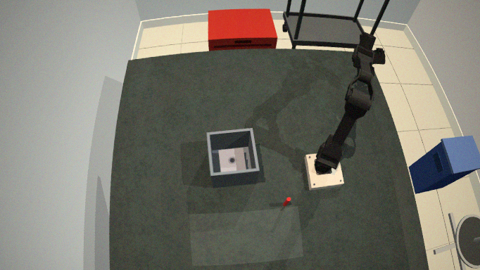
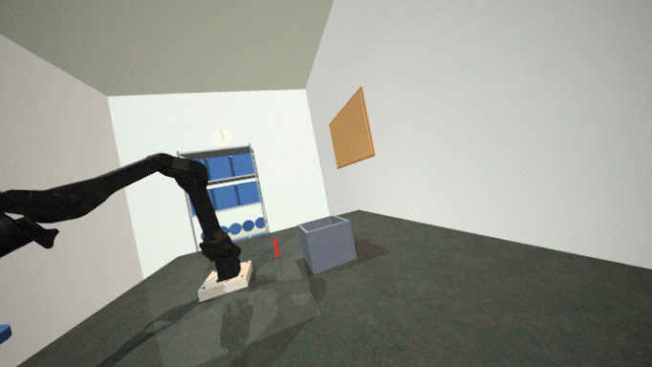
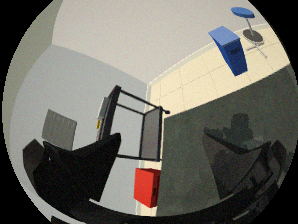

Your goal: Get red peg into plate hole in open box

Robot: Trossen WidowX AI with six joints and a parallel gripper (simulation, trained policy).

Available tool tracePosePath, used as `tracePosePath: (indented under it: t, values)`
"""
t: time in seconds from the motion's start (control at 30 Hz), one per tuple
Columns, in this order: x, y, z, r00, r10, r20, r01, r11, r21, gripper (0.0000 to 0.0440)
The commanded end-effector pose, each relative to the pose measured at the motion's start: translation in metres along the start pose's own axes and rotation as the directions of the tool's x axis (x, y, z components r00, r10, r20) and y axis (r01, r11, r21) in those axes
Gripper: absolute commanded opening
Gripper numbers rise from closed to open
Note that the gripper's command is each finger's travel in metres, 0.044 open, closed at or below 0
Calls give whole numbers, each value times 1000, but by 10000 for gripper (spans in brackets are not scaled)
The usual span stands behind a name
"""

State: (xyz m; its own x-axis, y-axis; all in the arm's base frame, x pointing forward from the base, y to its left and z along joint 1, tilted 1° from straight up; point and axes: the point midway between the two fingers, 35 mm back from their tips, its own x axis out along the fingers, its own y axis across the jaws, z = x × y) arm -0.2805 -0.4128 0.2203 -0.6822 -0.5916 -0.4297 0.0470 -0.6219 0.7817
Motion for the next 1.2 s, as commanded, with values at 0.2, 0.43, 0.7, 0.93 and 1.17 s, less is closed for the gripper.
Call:
tracePosePath:
  t: [0.2,0.43,0.7,0.93,1.17]
  values:
    - [-61,77,-60,974,154,-166,-159,987,-15,440]
    - [-124,123,-103,917,265,-299,-274,962,11,440]
    - [-205,159,-143,816,369,-446,-376,923,75,440]
    - [-278,175,-168,703,435,-562,-432,890,147,440]
    - [-348,179,-185,576,475,-665,-454,863,223,440]
